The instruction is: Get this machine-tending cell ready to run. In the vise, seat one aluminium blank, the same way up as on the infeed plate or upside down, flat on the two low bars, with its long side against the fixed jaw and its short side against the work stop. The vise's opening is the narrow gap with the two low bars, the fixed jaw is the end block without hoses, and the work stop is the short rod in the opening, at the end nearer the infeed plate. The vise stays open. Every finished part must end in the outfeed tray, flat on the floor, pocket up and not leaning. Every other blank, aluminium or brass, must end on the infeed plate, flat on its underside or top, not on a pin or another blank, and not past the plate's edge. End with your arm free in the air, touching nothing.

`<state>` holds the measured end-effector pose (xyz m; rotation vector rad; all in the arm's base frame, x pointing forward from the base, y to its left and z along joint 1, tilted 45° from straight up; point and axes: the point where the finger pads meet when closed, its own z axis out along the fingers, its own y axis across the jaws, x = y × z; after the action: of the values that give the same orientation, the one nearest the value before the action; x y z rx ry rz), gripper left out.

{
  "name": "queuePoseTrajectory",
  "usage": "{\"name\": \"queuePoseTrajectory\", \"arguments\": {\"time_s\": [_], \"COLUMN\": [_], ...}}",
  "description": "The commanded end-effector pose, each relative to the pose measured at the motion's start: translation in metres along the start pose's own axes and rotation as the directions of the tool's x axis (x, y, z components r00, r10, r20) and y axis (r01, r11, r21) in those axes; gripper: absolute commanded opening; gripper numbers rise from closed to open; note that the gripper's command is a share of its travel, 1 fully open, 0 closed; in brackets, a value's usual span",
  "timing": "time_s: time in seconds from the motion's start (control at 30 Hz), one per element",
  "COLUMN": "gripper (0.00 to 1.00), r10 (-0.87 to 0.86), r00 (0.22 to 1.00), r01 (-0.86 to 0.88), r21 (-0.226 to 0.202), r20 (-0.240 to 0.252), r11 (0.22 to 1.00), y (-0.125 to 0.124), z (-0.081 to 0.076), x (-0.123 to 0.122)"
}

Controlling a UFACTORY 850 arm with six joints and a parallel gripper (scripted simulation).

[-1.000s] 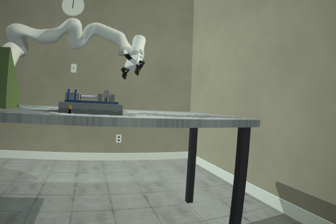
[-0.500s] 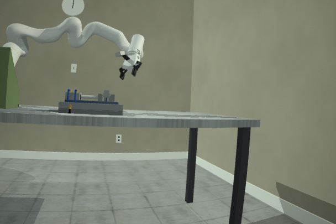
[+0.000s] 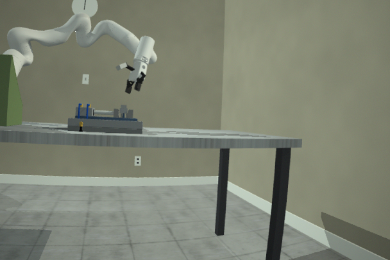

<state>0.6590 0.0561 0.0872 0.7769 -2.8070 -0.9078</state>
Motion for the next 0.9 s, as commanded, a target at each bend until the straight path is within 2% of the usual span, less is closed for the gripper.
{"name": "queuePoseTrajectory", "arguments": {"time_s": [0.0,0.03,0.07,0.13,0.17,0.27,0.33,0.43,0.5,0.57,0.63,0.77,0.87], "gripper": [1.0,1.0,1.0,1.0,1.0,1.0,1.0,1.0,1.0,1.0,1.0,1.0,1.0], "r10": [0.081,0.081,0.126,0.129,0.178,0.178,0.261,0.272,0.342,0.354,0.414,0.475,0.481], "r00": [0.993,0.993,0.987,0.986,0.976,0.976,0.952,0.949,0.922,0.917,0.889,0.855,0.851], "r01": [-0.078,-0.078,-0.119,-0.122,-0.167,-0.167,-0.241,-0.251,-0.313,-0.323,-0.377,-0.431,-0.437], "r21": [-0.043,-0.043,-0.069,-0.071,-0.096,-0.096,-0.136,-0.141,-0.171,-0.176,-0.2,-0.222,-0.224], "r20": [0.08,0.08,0.103,0.105,0.126,0.126,0.157,0.161,0.181,0.184,0.198,0.21,0.211], "r11": [0.996,0.996,0.99,0.99,0.981,0.981,0.961,0.958,0.934,0.93,0.905,0.875,0.871], "y": [0.034,0.034,0.049,0.05,0.066,0.066,0.091,0.094,0.114,0.117,0.133,0.149,0.151], "z": [0.002,0.002,0.004,0.004,0.006,0.006,0.011,0.011,0.016,0.017,0.022,0.027,0.028], "x": [0.017,0.017,0.027,0.028,0.039,0.039,0.059,0.062,0.08,0.084,0.101,0.121,0.123]}}
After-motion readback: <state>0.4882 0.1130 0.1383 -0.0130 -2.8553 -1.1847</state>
